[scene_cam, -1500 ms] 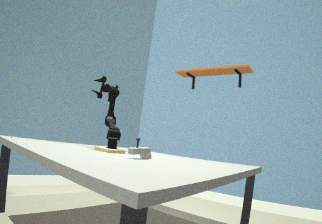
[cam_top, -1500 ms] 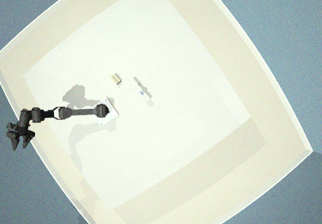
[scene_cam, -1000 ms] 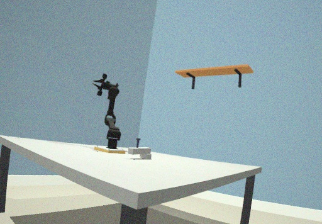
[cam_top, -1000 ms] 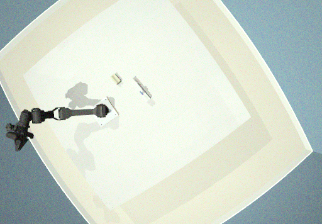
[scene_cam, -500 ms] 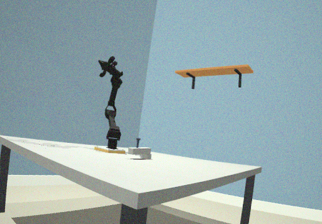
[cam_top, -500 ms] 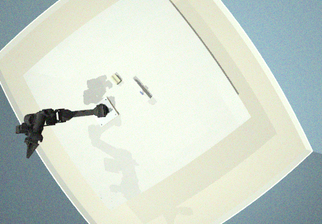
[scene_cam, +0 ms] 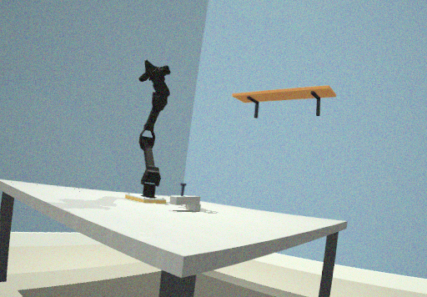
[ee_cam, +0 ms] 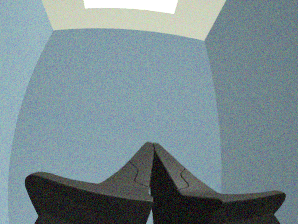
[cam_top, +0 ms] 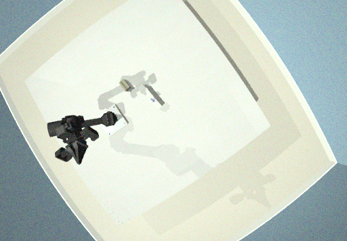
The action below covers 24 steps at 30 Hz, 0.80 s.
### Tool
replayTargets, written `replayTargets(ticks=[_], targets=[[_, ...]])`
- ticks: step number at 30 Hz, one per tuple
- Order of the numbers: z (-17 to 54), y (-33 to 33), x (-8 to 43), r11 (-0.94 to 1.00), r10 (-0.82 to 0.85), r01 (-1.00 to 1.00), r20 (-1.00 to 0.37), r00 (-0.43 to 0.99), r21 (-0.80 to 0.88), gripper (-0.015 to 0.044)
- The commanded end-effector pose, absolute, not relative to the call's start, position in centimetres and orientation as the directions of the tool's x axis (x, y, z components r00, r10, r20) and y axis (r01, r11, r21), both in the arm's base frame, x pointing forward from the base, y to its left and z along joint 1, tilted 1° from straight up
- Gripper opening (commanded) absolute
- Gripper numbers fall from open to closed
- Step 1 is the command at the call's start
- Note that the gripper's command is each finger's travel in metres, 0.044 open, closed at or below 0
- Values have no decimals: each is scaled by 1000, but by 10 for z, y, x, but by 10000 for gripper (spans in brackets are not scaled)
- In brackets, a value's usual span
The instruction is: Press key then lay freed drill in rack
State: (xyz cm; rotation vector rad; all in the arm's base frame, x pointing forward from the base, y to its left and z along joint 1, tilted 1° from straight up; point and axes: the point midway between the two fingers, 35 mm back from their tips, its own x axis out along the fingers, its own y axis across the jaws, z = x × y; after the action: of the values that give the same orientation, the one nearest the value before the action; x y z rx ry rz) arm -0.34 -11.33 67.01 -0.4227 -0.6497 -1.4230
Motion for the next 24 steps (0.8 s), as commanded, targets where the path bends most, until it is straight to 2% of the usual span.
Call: replayTargets(ticks=[1,3,6,10,17,24], targets=[[656,-127,69,205,-768,975,605,212,-81,0],[646,-132,102,250,-764,954,570,301,-169,0],[638,-128,137,359,-718,910,560,413,-209,0],[604,-132,197,447,-695,821,439,569,-356,0],[523,-130,285,603,-623,588,141,769,-538,0],[422,-117,343,750,-508,298,-225,832,-591,0]])
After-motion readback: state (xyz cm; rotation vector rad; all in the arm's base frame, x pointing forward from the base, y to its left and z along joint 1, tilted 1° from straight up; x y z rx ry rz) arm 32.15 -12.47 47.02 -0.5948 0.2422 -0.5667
